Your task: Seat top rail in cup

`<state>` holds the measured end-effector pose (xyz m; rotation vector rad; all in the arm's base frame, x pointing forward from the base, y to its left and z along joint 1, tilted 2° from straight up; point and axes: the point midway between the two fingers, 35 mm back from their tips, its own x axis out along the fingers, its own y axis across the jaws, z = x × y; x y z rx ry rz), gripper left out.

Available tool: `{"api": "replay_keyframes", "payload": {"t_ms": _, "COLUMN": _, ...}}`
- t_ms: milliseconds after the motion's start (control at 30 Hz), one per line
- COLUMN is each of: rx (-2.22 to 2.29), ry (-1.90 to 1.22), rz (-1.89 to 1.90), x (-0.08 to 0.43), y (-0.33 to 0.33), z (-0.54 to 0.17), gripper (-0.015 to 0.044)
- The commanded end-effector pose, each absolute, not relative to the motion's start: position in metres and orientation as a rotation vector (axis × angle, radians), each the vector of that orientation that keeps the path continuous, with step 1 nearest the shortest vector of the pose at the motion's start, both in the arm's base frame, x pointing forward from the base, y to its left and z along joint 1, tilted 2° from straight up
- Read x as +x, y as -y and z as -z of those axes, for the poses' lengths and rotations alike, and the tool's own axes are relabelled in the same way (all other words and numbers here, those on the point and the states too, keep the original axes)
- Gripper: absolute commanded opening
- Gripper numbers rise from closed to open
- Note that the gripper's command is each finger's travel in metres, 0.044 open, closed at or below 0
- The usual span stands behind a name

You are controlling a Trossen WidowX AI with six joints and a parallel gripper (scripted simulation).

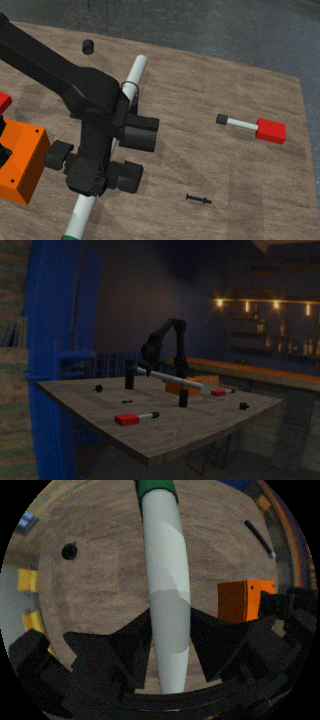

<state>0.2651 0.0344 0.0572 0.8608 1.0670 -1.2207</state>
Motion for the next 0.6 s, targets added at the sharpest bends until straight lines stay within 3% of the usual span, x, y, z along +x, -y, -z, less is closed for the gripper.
{"api": "replay_keyframes", "payload": {"t_ms": 0, "rx": 0.857, "ry": -1.054, "rz": 1.220, "x": 0.267, "y": -0.029, "z": -0.060, "gripper": 0.0000}}
{"api": "replay_keyframes", "payload": {"t_ms": 567, "rx": 0.856, "ry": -1.053, "rz": 1.220, "x": 0.269, "y": -0.017, "z": -0.063, "gripper": 0.0000}}
